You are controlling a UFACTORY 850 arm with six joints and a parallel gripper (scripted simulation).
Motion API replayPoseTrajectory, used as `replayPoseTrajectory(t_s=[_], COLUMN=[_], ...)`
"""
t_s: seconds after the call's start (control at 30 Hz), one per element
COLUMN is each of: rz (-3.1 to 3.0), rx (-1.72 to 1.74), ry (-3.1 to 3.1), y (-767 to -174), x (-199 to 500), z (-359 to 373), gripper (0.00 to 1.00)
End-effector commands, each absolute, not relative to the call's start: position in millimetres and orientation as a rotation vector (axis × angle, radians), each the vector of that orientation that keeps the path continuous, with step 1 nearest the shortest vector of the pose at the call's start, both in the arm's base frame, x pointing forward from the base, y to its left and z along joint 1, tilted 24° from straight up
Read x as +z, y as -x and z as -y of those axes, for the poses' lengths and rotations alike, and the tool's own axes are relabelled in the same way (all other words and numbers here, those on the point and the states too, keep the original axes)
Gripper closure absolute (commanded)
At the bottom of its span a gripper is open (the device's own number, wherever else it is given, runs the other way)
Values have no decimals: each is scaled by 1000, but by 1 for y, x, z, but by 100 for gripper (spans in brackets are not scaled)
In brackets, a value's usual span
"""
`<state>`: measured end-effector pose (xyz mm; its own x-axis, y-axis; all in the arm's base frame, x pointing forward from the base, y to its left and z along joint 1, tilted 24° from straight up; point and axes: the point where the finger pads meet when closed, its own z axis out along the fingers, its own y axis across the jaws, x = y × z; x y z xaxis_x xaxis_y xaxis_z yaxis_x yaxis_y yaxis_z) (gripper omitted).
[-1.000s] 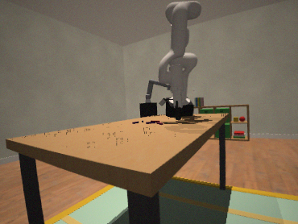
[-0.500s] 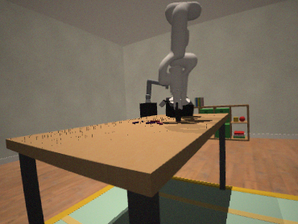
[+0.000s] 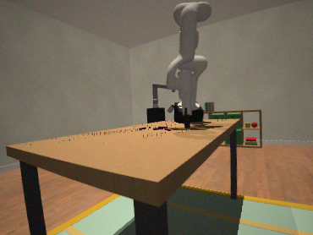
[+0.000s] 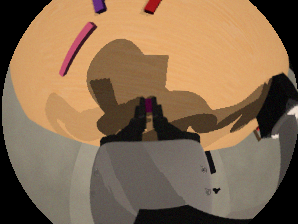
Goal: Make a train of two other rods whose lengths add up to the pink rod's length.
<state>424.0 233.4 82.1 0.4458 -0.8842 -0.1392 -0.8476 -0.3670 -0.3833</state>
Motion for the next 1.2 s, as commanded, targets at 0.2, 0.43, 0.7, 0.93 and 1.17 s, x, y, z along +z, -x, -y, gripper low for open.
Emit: replayPoseTrajectory(t_s=[0.2, 0.43, 0.7, 0.93, 1.17], rz=[-1463, -1463, -1463, -1463, -1463], rx=[-126, -126, -126, -126, -126], ry=[2302, 2302, 2302, 2302, 2302], y=[-424, -424, -424, -424, -424], x=[83, 83, 83, 83, 83], z=[-234, -234, -234, -234, -234], gripper=[96, 96, 96, 88, 80])
